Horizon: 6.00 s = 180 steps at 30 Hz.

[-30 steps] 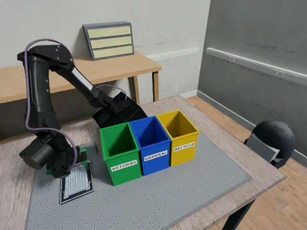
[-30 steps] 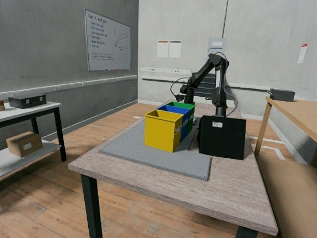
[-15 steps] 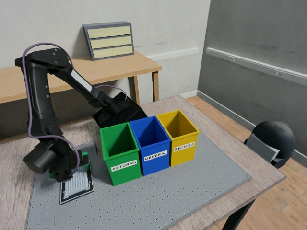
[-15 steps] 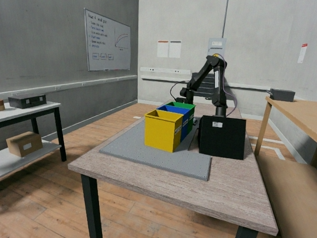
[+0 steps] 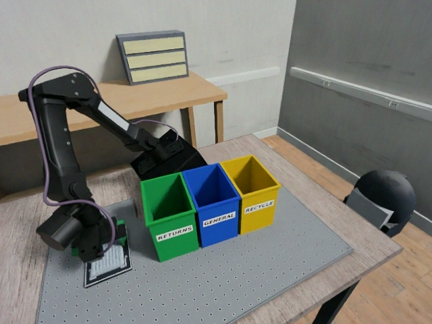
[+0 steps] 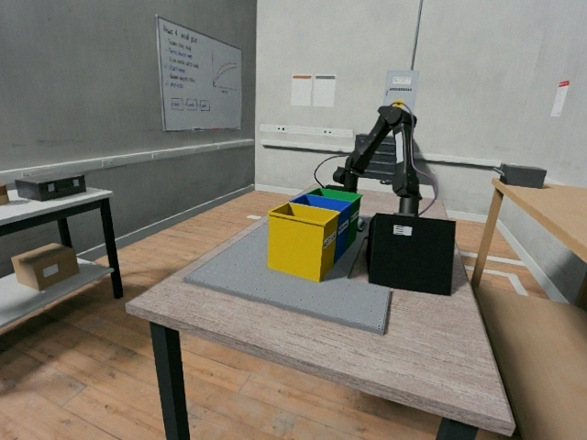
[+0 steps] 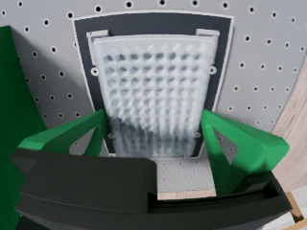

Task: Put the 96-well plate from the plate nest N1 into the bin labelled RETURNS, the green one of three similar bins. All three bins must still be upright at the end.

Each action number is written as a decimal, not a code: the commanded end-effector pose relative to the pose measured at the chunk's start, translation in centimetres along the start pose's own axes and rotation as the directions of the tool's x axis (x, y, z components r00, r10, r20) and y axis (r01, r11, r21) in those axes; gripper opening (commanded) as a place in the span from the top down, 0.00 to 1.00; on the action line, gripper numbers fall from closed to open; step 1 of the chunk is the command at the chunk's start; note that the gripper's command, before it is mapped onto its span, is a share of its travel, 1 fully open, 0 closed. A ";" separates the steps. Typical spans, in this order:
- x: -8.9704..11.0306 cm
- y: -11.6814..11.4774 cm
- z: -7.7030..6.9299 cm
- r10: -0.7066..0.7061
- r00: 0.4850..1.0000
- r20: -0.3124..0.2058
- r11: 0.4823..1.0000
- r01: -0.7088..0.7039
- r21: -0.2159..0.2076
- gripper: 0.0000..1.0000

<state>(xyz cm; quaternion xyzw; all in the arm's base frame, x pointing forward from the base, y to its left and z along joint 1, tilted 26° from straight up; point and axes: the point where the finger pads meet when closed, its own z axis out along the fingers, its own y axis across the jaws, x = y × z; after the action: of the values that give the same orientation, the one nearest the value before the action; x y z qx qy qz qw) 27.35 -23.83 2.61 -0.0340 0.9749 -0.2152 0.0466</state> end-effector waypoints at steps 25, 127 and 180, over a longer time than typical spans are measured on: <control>-0.5 -0.2 0.4 -0.005 1.000 0.026 1.000 0.005 0.002 0.00; -1.4 -0.5 -2.4 -0.002 0.999 0.049 1.000 0.001 0.017 1.00; -1.0 -0.6 -10.5 -0.001 0.999 0.045 1.000 0.000 0.022 1.00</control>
<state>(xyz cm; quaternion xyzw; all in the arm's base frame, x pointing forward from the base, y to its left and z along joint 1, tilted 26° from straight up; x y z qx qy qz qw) 26.82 -20.50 10.45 -0.0388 0.9734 -0.2190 0.0554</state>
